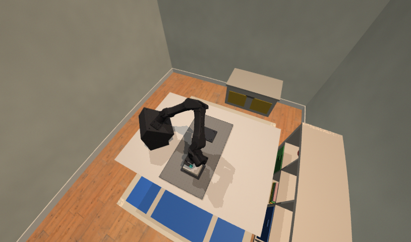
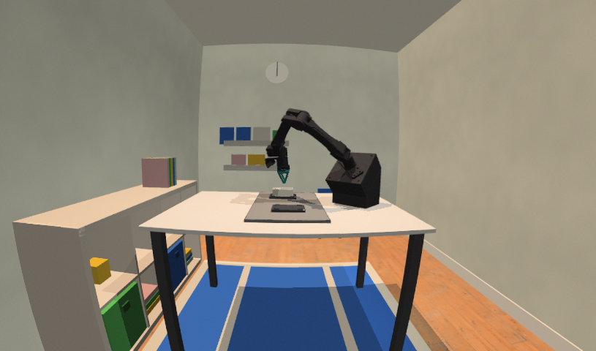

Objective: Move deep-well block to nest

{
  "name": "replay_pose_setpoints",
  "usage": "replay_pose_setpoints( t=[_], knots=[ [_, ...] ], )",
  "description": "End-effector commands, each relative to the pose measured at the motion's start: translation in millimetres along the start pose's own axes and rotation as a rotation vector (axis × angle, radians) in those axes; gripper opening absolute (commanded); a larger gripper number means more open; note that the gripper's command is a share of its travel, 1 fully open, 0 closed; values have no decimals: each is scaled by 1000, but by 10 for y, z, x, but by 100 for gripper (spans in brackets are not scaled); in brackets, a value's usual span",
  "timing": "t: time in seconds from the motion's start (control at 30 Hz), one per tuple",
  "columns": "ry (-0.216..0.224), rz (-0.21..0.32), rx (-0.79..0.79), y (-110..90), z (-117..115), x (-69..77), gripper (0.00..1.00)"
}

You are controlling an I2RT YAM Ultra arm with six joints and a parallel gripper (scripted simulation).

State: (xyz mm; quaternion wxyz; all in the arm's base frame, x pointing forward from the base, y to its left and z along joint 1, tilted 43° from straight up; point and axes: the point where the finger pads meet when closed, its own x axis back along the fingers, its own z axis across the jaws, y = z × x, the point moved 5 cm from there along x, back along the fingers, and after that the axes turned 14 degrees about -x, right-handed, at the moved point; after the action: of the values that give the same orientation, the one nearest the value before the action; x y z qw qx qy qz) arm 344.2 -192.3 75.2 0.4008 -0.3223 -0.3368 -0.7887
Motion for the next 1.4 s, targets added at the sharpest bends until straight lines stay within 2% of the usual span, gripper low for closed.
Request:
replay_pose_setpoints(
  t=[0.0, 0.17, 1.37],
  knots=[
    [42, -84, 24, 82, -100, 69, 100],
    [41, -84, 23, 148, -299, 55, 100],
    [41, -84, 23, 149, -299, 55, 100]
  ],
)
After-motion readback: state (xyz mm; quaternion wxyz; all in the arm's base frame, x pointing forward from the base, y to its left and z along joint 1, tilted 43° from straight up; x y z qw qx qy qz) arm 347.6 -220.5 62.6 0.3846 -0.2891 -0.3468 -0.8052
